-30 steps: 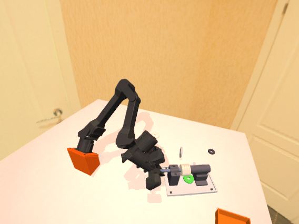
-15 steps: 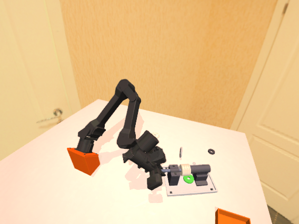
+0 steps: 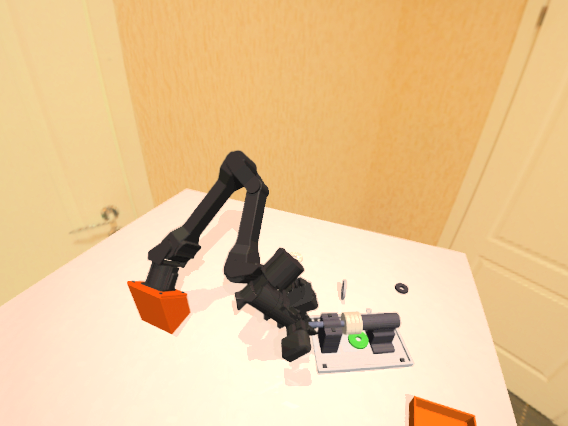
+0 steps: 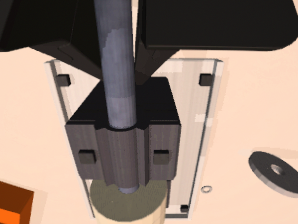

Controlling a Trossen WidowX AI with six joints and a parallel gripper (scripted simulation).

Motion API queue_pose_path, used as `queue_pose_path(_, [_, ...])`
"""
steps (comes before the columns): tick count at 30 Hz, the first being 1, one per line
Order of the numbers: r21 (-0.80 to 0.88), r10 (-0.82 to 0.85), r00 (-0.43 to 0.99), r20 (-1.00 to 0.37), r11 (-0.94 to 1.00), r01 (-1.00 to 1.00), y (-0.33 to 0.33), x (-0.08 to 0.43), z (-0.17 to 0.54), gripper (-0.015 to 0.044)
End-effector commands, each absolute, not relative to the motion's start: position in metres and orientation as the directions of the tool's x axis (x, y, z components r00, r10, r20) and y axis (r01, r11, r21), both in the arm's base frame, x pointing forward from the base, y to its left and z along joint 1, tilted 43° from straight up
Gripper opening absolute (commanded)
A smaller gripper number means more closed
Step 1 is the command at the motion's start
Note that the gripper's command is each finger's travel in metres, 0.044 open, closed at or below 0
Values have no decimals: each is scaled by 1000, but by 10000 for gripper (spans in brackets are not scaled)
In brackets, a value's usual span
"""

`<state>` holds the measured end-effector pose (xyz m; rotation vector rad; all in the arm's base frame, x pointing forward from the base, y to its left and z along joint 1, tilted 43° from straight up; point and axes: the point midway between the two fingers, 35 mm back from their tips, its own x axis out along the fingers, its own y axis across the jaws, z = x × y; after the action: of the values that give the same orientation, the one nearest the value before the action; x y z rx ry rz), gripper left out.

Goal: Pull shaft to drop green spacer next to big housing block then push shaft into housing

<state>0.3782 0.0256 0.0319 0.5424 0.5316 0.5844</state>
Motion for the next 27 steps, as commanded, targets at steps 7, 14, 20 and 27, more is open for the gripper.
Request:
queue_pose_path(7, [606,633,712,-303,705,-369,26,383,34,0])
queue_pose_path(14, [606,633,712,-303,705,-369,27,385,35,0])
queue_pose_path(20, [606,633,712,-303,705,-369,27,387,36,0])
queue_pose_path(27, [606,633,712,-303,705,-369,28,388,36,0])
